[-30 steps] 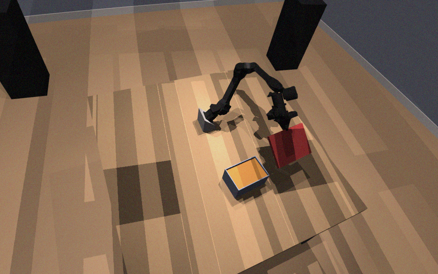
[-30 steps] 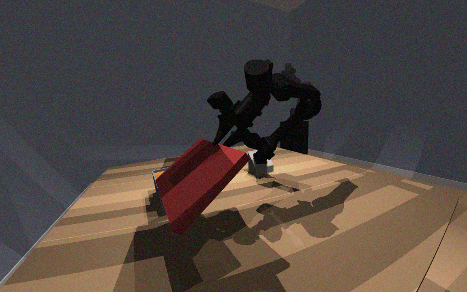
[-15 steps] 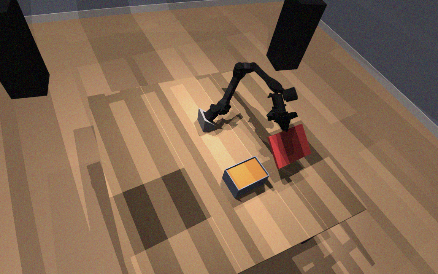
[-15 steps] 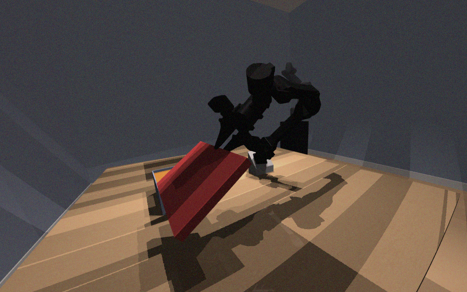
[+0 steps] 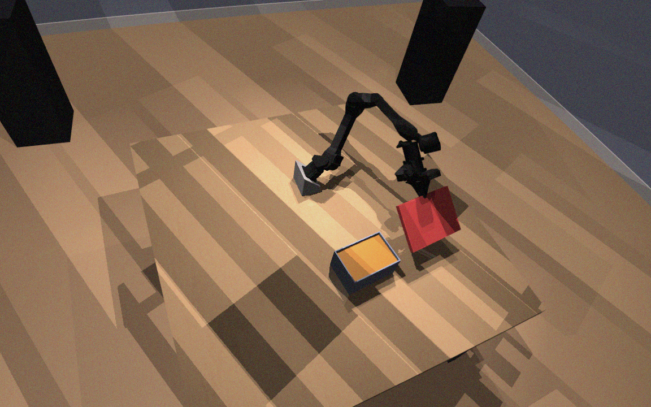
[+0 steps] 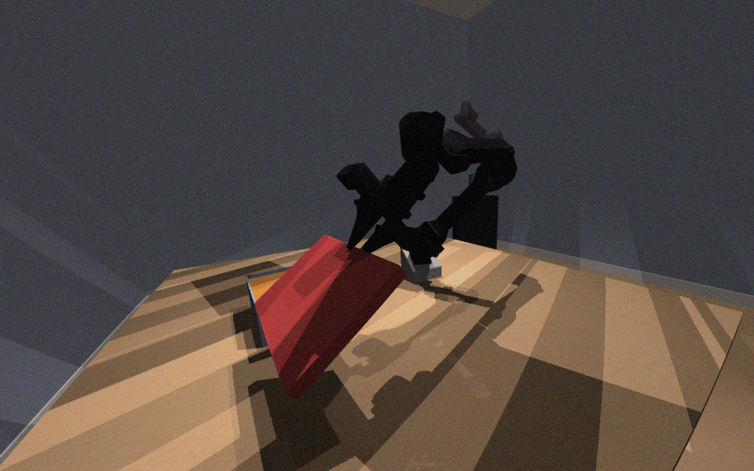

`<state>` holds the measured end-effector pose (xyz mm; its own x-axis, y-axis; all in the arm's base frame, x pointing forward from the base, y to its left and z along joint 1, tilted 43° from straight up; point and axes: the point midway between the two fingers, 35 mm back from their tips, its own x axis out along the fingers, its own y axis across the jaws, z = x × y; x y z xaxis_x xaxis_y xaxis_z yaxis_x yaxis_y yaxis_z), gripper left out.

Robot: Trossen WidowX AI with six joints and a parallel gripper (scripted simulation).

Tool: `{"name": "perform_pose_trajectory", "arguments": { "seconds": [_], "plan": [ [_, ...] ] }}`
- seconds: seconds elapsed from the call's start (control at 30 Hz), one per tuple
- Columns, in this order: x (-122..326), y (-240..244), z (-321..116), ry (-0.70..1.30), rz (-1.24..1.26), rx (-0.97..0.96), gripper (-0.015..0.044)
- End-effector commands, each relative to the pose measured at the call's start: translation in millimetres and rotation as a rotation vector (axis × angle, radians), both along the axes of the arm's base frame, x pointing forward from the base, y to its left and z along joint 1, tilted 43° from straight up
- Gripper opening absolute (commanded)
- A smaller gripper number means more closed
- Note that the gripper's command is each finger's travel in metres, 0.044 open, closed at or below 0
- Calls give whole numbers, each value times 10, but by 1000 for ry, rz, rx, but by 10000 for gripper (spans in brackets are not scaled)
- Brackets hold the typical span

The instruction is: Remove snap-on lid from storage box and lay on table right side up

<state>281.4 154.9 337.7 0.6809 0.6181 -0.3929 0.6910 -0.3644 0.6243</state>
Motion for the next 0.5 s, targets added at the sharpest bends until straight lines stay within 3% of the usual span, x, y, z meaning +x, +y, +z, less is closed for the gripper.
{"name": "perform_pose_trajectory", "arguments": {
  "seconds": [0.0, 0.47],
  "plan": [
    [6, 3, 2, -8, -12, 4, 0],
    [-4, 78, -78, -8, -12, 5, 0]
  ]
}}
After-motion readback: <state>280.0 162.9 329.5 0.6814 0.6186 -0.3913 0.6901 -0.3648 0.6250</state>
